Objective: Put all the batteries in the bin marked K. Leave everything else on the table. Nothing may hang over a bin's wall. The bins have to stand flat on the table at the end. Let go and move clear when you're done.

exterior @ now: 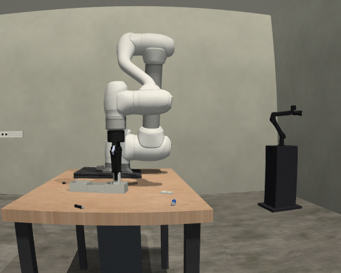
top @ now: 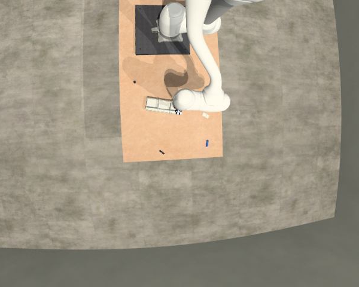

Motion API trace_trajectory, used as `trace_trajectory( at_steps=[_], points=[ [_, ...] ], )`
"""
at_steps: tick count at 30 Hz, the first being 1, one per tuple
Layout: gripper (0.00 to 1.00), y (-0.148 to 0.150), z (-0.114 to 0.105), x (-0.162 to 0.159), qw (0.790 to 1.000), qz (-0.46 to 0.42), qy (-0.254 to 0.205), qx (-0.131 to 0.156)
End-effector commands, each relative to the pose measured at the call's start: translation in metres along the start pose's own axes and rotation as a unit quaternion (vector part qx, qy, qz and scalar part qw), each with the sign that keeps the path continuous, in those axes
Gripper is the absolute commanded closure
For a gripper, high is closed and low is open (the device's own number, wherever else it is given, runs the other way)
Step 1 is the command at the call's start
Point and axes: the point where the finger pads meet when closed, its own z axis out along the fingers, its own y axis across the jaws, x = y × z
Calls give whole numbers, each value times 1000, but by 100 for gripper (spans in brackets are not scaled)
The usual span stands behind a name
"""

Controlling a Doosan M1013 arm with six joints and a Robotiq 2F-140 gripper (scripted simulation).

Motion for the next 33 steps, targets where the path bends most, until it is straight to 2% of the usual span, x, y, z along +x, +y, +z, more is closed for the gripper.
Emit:
trace_trajectory(
  at_steps=[1,6,7,24,33],
  points=[
    [85,0,0,0,1000,0,0,1],
    [85,0,0,0,1000,0,0,1],
    [74,0,0,0,1000,0,0,1],
    [74,0,0,0,1000,0,0,1],
    [74,0,-10,0,1000,0,0,1]
  ],
)
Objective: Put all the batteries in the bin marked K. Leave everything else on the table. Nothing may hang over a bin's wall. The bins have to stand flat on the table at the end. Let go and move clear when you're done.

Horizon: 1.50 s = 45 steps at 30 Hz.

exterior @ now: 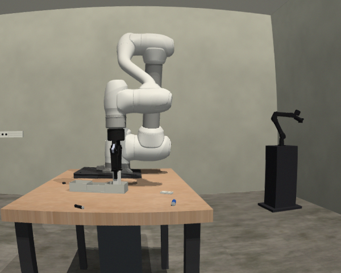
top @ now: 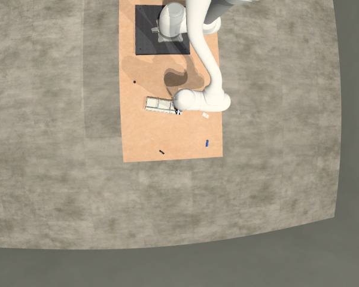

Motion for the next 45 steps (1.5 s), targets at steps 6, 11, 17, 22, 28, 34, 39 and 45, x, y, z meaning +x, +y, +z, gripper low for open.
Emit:
trace_trajectory(
  at_steps=[6,11,17,22,28,34,39,45],
  points=[
    [74,0,-11,0,1000,0,0,1],
    [74,0,-18,0,1000,0,0,1],
    [74,0,-31,0,1000,0,0,1],
    [74,0,-38,0,1000,0,0,1],
    [74,-12,-39,-13,999,-50,0,1],
    [74,-34,-41,-38,989,-149,0,1],
    [74,-61,-43,-69,974,-226,1,1],
    [74,-95,-45,-106,947,-322,2,3]
  ],
)
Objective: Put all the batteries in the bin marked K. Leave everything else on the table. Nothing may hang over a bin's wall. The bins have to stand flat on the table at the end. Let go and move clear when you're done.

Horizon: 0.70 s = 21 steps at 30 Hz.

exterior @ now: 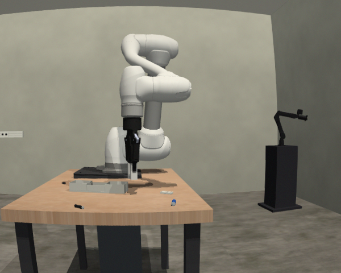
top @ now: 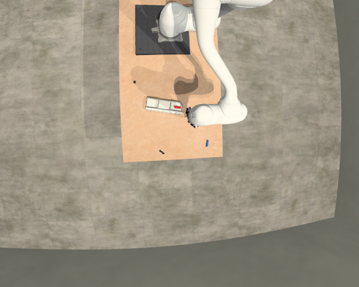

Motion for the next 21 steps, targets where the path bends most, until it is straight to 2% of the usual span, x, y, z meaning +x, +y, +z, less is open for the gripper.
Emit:
trace_trajectory(
  at_steps=[1,4,5,10,19,21],
  points=[
    [74,-38,-2,-11,997,-78,-3,0],
    [74,-46,-2,-14,995,-95,-2,1],
    [74,-54,-3,-16,990,-143,-2,1],
    [74,-93,-5,-29,977,-214,-1,2],
    [74,-165,-8,-52,935,-355,1,3],
    [74,-165,-8,-52,935,-355,1,3]
  ],
)
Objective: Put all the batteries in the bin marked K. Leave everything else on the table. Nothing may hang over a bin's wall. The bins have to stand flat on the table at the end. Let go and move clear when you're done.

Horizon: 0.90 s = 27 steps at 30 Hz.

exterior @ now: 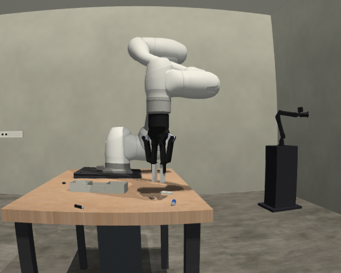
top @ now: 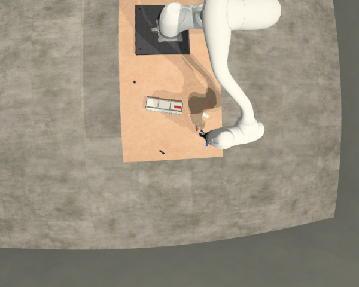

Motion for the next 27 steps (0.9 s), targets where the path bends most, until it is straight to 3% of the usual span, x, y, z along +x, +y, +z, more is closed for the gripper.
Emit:
trace_trajectory(
  at_steps=[1,9,27],
  points=[
    [74,-22,-2,10,997,-78,-5,2],
    [74,-79,-4,30,983,-181,-11,3],
    [74,-75,-4,29,983,-181,-11,3]
  ],
)
